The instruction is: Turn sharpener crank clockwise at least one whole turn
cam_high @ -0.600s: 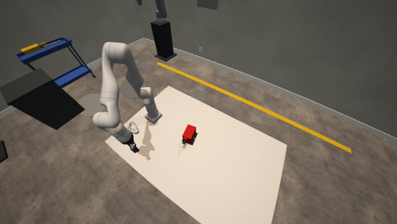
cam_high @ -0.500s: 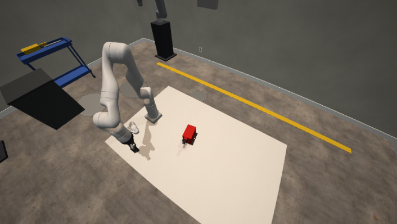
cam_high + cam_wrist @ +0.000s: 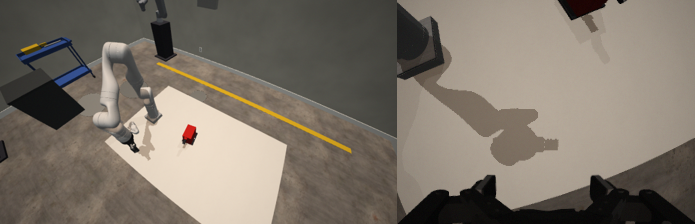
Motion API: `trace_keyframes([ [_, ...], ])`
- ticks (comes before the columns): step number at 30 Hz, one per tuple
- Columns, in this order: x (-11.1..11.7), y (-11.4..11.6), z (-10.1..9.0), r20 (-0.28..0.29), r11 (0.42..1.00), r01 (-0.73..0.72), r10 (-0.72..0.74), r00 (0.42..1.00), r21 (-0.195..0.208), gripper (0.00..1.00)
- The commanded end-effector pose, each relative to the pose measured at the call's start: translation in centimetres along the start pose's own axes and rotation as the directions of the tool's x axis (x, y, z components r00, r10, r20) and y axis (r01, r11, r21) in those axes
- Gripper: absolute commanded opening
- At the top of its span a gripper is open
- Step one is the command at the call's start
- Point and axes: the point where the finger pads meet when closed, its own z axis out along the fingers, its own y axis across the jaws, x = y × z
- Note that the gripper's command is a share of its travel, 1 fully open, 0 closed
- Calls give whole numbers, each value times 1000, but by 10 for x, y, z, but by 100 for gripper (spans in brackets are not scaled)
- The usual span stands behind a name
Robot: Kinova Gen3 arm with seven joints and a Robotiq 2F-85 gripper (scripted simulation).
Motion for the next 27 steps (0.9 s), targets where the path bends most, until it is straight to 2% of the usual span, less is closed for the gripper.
trace_keyframes([
  [1, 1, 1, -1, 1, 1000, 2, -2, 1000, -1, 100],
  [4, 11, 13, 1, 3, 1000, 31, -31, 1000, 0, 100],
  [6, 28, 30, 2, 5, 997, 73, -73, 997, 1, 100],
  [10, 89, 79, 9, 10, 979, 204, -204, 979, 4, 100],
  [14, 152, 112, 15, 10, 949, 317, -317, 948, 4, 100],
  [16, 152, 112, 15, 10, 949, 317, -317, 948, 4, 100],
  [20, 231, 137, 23, 7, 900, 437, -437, 900, 2, 100],
  [21, 231, 137, 23, 7, 900, 437, -437, 900, 2, 100],
  [24, 267, 143, 27, 4, 875, 485, -485, 875, 0, 100],
  [27, 277, 145, 28, 2, 867, 498, -498, 867, -1, 100],
])
